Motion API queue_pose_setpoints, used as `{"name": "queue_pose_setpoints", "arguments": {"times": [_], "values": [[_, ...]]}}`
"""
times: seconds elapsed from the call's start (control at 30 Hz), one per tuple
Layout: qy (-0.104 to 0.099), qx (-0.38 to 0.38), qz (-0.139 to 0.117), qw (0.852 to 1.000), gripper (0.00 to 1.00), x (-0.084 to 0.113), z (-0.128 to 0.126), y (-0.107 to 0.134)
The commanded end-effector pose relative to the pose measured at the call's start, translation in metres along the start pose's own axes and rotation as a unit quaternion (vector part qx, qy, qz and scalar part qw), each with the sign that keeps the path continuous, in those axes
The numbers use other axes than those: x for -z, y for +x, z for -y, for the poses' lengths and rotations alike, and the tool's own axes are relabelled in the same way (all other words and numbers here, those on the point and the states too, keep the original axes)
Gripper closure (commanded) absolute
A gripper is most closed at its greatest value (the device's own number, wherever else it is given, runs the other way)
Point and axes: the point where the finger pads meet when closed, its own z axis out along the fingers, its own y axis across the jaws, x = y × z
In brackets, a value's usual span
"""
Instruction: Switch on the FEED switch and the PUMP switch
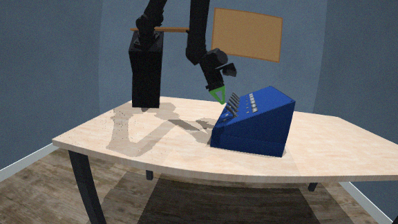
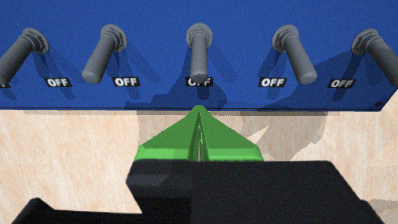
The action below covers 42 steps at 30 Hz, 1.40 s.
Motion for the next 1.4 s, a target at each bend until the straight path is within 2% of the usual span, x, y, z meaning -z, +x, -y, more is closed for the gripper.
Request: {"name": "queue_pose_setpoints", "arguments": {"times": [0.0, 1.37], "values": [[0.007, 0.000, 0.006, 1.000, 1.00, 0.0017, 0.0076, -0.0018], [0.006, 0.001, 0.004, 1.000, 1.00, 0.0034, 0.0062, 0.0014]]}}
